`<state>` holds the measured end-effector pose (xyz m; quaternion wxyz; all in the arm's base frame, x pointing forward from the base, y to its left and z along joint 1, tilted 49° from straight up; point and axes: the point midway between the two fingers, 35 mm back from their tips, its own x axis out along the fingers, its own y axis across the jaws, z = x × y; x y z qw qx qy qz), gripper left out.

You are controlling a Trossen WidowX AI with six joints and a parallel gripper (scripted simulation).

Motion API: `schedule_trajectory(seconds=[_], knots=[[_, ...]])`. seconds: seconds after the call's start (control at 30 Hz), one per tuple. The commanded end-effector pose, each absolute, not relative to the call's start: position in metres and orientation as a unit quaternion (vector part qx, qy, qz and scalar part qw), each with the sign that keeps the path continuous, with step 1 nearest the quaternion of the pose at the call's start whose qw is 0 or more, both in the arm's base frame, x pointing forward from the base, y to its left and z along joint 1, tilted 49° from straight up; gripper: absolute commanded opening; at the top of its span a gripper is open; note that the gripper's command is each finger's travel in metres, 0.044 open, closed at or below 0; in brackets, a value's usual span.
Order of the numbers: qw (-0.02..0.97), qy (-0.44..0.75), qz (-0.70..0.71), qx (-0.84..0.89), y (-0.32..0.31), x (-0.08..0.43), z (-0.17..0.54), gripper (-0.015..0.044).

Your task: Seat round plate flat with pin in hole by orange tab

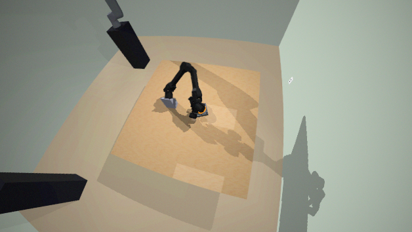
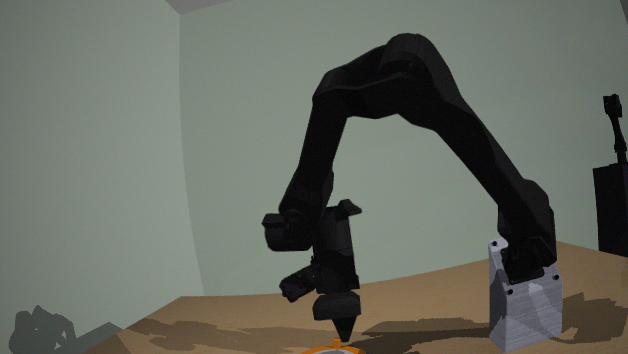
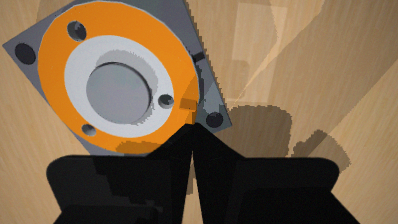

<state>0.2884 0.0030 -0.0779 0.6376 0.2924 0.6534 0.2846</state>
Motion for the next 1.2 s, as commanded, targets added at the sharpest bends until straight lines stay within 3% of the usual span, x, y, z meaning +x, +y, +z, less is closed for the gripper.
schedule_trajectory(seconds=[0.0,1.17], knots=[[0.64,0.651,0.284,0.293,0.002,0.295,-0.079,0.0],[0.64,0.65,0.284,0.293,0.0,0.32,-0.079,0.0]])
